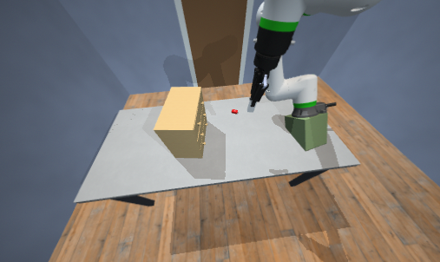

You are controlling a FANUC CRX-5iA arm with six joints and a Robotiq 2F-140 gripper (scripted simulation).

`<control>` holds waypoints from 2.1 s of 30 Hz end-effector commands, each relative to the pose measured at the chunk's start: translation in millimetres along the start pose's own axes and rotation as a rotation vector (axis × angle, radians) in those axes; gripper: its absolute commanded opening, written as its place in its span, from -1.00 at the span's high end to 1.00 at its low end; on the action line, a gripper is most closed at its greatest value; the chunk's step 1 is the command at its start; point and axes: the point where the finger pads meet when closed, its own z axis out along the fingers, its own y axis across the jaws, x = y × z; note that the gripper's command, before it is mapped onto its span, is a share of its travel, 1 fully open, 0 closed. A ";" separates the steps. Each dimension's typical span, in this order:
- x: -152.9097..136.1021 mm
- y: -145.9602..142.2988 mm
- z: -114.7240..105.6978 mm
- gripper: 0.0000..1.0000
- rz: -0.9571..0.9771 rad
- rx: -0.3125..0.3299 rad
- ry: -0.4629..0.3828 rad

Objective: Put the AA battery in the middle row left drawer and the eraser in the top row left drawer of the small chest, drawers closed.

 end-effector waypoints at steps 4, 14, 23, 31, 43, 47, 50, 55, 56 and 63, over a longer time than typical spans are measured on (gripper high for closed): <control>2.4 2.5 0.7 1.00 0.006 -0.048 -0.075; 2.4 2.5 0.7 -1.00 0.006 -0.048 -0.075; 2.4 2.5 0.7 -1.00 0.006 -0.048 -0.075; 2.4 2.5 0.7 -1.00 0.006 -0.048 -0.075; 2.4 2.5 0.7 -1.00 0.006 -0.048 -0.075; 2.4 2.5 0.7 -1.00 0.006 -0.048 -0.075; 2.4 2.5 0.7 -1.00 0.006 -0.048 -0.075; 2.4 2.5 0.7 -1.00 0.006 -0.048 -0.075; 2.4 2.5 0.7 -1.00 0.006 -0.048 -0.075; 2.4 2.5 0.7 -1.00 0.006 -0.048 -0.075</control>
